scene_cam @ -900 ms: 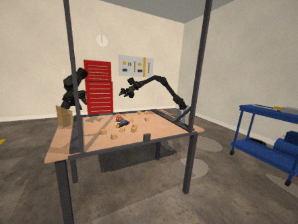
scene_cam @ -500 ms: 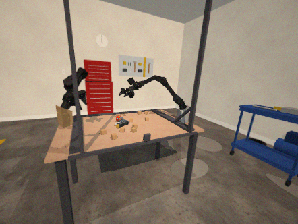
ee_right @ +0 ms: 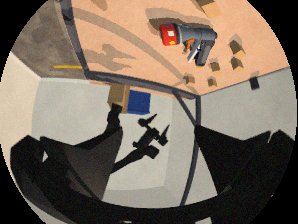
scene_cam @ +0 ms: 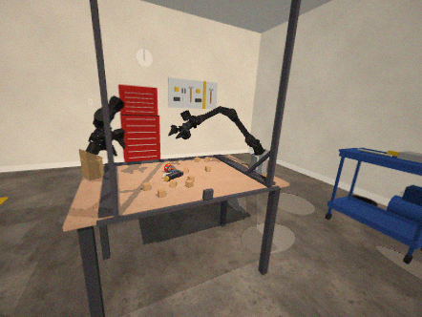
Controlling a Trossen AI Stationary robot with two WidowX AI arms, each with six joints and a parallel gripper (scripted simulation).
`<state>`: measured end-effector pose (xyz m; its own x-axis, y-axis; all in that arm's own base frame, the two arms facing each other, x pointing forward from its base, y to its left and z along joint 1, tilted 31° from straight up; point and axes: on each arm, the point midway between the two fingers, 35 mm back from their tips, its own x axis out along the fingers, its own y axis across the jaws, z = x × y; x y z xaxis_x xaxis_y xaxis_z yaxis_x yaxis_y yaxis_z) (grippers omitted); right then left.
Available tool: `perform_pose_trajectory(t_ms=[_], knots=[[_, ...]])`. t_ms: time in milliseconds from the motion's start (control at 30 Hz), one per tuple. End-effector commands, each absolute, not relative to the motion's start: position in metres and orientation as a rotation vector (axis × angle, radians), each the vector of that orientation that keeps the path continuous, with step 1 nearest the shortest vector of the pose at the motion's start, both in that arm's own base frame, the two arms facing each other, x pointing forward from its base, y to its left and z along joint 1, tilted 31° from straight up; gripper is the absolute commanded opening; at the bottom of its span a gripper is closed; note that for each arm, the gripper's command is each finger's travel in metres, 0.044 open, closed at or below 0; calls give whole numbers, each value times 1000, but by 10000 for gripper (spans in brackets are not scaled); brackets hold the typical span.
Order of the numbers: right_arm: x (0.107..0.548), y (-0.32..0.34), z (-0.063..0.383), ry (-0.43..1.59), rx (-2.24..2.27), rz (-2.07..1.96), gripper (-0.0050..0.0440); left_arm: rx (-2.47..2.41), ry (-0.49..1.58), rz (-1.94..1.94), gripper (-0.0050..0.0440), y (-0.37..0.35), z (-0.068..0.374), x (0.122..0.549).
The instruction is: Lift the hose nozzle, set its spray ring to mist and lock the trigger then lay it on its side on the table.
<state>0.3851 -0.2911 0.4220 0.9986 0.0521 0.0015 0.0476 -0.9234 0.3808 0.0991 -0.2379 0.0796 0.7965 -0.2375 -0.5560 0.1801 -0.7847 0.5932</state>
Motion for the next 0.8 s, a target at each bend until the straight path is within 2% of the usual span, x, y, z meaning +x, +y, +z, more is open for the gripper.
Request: perform_pose_trajectory(t_ms=[0, 767], knots=[[380, -269, 443, 55, 2637, 61, 397, 2219, 3, -834, 396, -242, 87, 107], [392, -200, 437, 11, 2115, 71, 397, 1667, 270, -757, 396, -236, 107, 167]])
